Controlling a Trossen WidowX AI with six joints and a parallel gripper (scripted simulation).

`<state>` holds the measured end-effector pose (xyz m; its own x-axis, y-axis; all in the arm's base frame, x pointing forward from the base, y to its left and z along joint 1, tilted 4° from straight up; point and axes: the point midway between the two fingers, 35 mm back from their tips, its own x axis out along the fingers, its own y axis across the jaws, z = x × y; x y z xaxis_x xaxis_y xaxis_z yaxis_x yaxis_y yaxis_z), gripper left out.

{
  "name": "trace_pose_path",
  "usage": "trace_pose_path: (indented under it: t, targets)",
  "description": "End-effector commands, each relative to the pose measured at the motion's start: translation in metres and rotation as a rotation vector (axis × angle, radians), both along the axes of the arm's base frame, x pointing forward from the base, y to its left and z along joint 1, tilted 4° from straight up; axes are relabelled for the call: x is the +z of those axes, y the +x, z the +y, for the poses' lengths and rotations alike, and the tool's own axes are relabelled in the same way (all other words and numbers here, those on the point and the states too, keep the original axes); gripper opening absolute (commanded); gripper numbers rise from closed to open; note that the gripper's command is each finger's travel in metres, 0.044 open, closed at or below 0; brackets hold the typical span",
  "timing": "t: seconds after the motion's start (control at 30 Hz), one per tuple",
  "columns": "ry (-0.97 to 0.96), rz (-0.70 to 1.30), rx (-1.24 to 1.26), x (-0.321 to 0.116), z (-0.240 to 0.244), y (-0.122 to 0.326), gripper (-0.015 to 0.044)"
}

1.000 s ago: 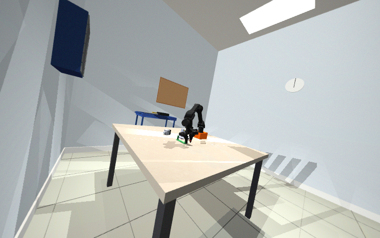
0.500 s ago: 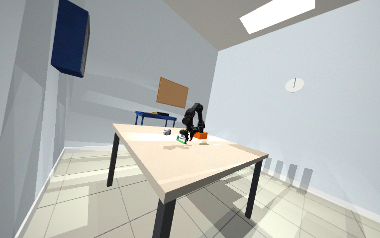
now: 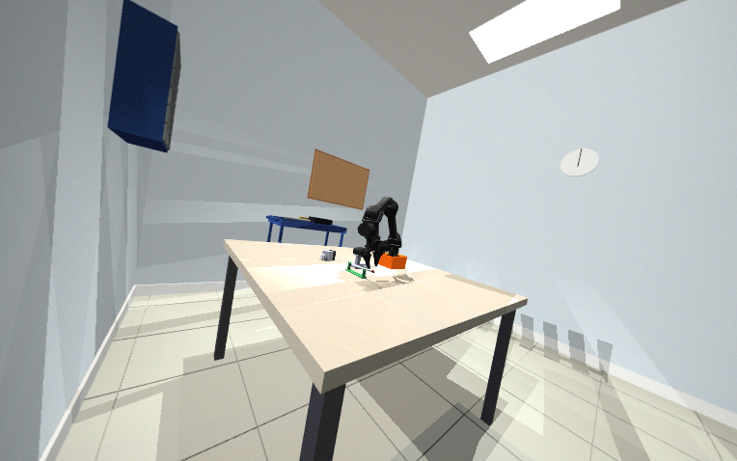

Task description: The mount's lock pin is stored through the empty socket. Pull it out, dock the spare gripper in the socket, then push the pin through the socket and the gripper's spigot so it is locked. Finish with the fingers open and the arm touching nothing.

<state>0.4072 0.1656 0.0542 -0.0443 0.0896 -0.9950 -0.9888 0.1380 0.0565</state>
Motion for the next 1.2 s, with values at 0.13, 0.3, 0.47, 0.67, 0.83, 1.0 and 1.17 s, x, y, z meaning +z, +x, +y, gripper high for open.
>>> trace_pose_path:
  t: [0.13, 0.3, 0.47, 0.67, 0.83, 1.0, 1.17]
  targets:
    - [-0.002, 0.005, 0.000, 0.017, 0.000, -0.002, 0.0200]
    - [-0.004, 0.011, 0.001, 0.024, 0.000, -0.004, 0.0200]
    - [-0.006, 0.018, 0.002, 0.032, -0.001, -0.006, 0.0200]
    - [-0.007, 0.015, 0.002, 0.024, -0.003, -0.005, 0.0305]
    - [-0.021, -0.115, -0.006, 0.074, -0.046, -0.007, 0.0180]
    - [-0.030, -0.157, -0.010, 0.089, -0.060, -0.010, 0.0180]
    - [-0.029, -0.157, -0.010, 0.076, -0.060, -0.007, 0.0180]
